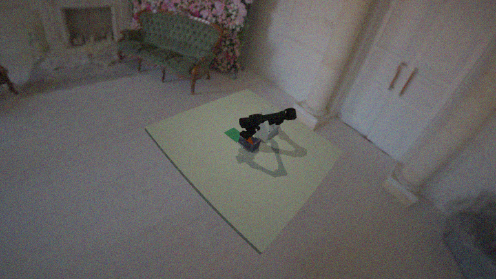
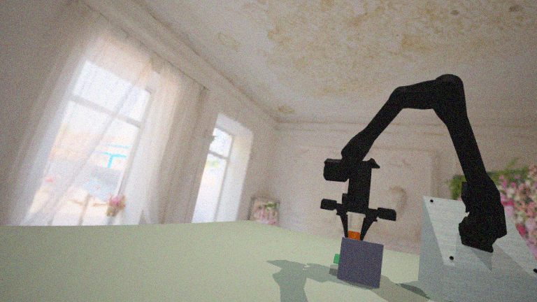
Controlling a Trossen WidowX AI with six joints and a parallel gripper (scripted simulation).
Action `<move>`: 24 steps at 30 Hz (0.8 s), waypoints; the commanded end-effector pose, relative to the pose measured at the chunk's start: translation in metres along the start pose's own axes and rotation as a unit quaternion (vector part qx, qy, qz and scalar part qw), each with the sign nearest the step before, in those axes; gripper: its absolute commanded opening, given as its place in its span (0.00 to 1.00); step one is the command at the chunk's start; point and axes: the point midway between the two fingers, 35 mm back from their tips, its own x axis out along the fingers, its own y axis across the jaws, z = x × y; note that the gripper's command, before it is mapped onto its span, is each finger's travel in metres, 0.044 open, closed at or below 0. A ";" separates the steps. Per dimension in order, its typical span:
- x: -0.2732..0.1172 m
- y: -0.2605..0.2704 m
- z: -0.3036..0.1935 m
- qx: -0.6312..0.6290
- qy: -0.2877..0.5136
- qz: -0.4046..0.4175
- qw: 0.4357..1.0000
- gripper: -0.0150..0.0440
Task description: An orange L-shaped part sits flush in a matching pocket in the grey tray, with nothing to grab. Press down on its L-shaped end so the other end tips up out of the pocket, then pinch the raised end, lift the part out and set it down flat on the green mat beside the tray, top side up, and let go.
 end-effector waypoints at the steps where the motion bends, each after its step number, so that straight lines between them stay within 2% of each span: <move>1: -0.005 0.001 0.000 -0.002 -0.001 0.001 1.000 0.25; 24: -0.041 -0.001 0.001 0.002 0.000 -0.001 1.000 0.25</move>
